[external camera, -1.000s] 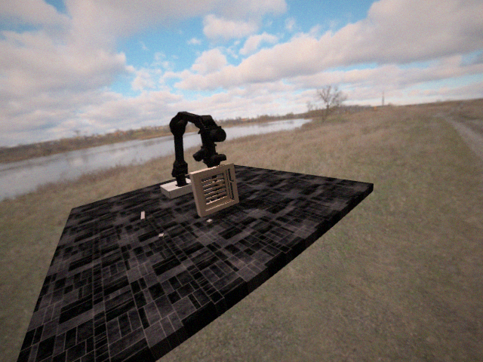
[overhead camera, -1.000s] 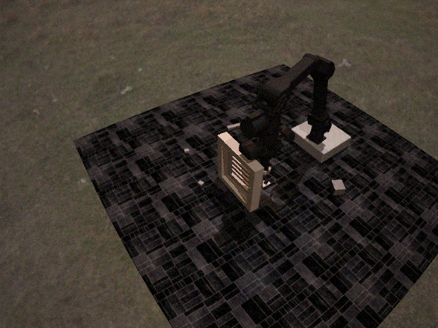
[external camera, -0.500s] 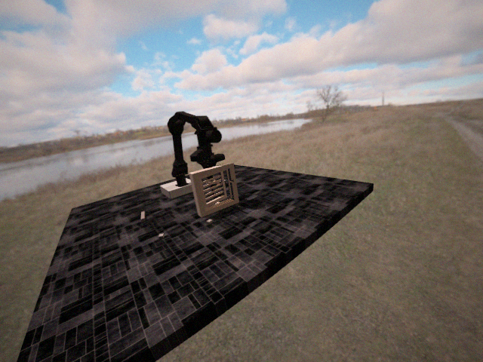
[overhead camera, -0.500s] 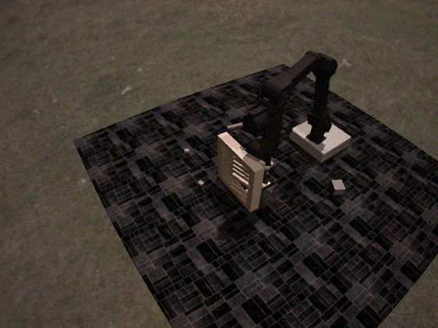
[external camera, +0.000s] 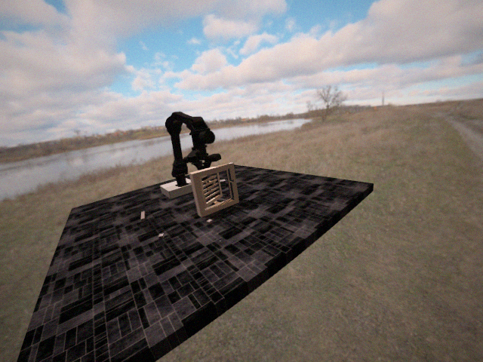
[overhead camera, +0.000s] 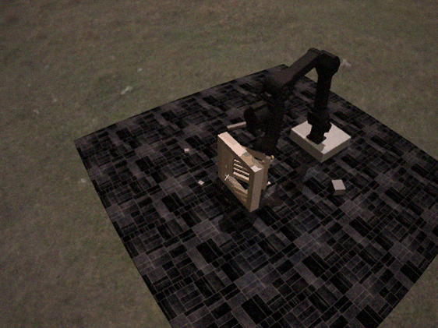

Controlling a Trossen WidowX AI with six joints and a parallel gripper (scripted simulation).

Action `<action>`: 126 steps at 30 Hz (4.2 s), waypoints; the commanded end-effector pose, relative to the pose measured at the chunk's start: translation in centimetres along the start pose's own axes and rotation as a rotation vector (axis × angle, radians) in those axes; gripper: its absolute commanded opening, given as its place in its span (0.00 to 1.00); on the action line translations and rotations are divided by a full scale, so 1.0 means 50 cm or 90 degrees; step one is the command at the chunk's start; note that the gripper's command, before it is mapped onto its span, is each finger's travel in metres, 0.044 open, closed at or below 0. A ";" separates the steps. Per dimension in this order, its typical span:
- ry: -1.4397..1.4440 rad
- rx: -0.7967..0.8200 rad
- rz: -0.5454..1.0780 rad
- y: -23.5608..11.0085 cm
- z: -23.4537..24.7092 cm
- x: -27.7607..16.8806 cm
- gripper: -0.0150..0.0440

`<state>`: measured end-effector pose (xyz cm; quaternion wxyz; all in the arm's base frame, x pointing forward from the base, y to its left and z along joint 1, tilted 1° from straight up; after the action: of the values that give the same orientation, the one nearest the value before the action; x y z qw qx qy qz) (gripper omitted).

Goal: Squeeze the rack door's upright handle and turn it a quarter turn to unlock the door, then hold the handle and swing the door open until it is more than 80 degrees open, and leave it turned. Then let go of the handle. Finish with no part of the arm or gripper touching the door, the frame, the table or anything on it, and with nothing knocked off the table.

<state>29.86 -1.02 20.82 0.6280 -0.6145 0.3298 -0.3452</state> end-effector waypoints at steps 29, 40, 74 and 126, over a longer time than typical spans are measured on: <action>-0.335 0.004 -0.008 0.002 -0.108 0.042 0.28; -0.439 0.002 -0.009 0.002 -0.141 0.068 0.28; -0.753 -0.005 -0.011 0.000 -0.209 0.172 0.28; -0.755 -0.005 -0.011 -0.051 -0.209 0.176 0.74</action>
<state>25.80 -14.12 22.82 0.6981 -0.7096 -0.0794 0.0526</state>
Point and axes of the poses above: the point midway between the two fingers, 35 mm back from their tips, its own y axis out along the fingers, its own z axis across the jaws, x = y × z, the point moved 7 cm from there along -y, back along the fingers, and after that the axes turned 9 degrees about -y, right-handed, at the moved point
